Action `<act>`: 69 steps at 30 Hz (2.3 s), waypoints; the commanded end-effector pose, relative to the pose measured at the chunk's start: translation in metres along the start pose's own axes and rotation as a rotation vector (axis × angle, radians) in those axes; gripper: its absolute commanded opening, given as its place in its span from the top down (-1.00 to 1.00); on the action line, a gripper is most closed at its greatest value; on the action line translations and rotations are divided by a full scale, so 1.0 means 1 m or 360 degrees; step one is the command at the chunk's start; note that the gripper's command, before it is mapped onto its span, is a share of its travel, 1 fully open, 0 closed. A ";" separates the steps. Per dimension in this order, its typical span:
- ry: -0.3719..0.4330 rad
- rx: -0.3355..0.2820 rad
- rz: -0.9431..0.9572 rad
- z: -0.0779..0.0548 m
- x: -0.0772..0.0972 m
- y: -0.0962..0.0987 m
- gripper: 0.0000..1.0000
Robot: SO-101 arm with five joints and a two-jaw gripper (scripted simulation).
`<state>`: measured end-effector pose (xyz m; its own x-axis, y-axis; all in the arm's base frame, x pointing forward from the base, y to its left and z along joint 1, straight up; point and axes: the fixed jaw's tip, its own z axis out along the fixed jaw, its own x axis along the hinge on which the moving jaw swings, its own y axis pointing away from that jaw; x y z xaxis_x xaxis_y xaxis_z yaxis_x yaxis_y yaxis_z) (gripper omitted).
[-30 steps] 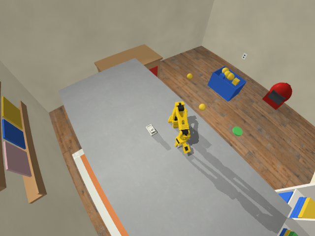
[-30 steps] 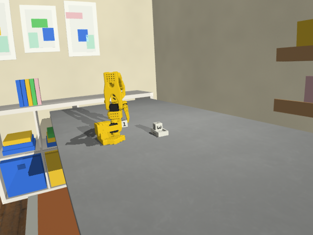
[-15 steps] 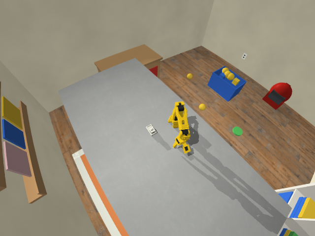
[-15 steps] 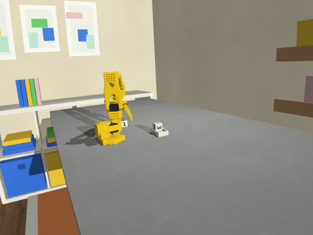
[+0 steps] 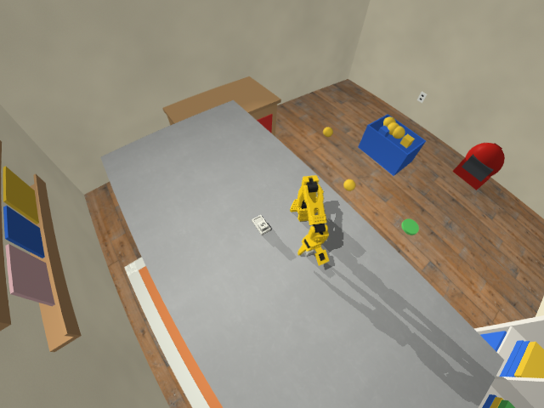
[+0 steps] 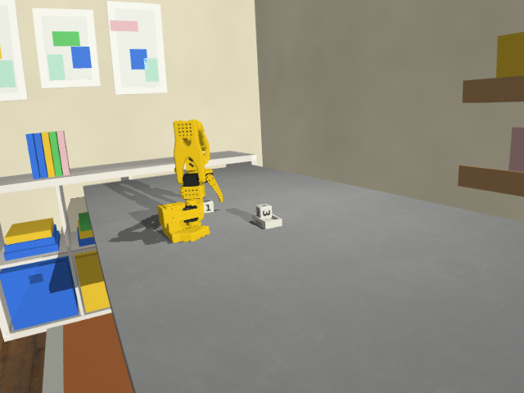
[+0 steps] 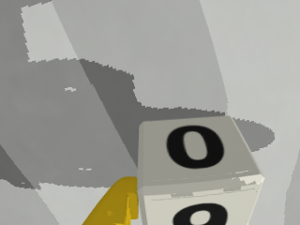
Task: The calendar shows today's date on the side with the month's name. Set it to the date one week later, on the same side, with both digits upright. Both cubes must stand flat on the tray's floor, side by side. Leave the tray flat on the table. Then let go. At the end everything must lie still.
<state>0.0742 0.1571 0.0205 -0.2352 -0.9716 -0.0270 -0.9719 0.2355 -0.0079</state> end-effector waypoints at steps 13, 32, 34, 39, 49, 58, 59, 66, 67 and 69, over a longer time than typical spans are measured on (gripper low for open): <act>-0.0036 0.0007 -0.0026 -0.042 -0.006 0.000 0.29; -0.0036 0.0007 -0.0026 -0.062 -0.003 0.001 0.29; -0.0036 0.0007 -0.0026 -0.062 -0.003 0.001 0.29; -0.0036 0.0007 -0.0026 -0.062 -0.003 0.001 0.29; -0.0064 0.0014 -0.0026 -0.064 -0.003 0.001 0.29; -0.0374 0.0091 -0.0025 -0.094 -0.008 0.000 0.29; -0.0422 0.0103 -0.0025 -0.098 -0.008 0.000 0.29; -0.0646 0.0159 -0.0025 -0.120 -0.007 0.000 0.30; -0.0682 0.0168 -0.0025 -0.123 -0.007 0.000 0.30; -0.0741 0.0183 -0.0025 -0.129 -0.006 0.000 0.30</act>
<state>0.0751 0.1590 0.1320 -0.1984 -0.9028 -0.3816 -0.9627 0.2525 -0.0968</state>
